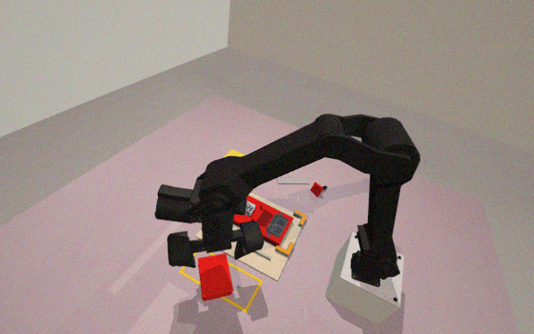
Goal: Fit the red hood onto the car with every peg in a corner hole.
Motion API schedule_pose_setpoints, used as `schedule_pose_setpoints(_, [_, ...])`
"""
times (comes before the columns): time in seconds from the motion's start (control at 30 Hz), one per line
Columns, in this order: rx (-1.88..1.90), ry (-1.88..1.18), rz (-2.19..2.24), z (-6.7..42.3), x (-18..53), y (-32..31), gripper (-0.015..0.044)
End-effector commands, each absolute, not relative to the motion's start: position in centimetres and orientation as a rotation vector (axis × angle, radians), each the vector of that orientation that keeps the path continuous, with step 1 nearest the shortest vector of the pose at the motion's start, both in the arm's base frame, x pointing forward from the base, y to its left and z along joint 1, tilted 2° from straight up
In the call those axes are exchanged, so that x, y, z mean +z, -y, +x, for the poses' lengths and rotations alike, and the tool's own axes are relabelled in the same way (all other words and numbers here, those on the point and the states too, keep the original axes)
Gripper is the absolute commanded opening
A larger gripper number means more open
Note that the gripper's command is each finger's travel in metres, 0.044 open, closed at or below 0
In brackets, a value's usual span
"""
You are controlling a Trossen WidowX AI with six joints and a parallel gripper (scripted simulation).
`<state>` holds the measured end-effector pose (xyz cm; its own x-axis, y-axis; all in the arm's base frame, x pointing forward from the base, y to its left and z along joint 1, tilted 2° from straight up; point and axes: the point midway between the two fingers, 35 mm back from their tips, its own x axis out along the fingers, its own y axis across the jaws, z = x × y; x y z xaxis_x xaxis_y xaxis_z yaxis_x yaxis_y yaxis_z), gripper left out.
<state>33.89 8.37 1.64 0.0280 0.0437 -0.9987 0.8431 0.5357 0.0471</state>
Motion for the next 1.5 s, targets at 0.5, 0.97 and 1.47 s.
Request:
schedule_pose_setpoints(0.5, [-0.747,-1.423,0.834,33.9,0.6,-8.4,0.044])
schedule_pose_setpoints(0.97, [-0.747,-1.423,0.834,34.0,-0.3,-8.5,0.044])
schedule_pose_setpoints(1.47, [-0.747,-1.423,0.834,34.0,-1.1,-8.5,0.044])
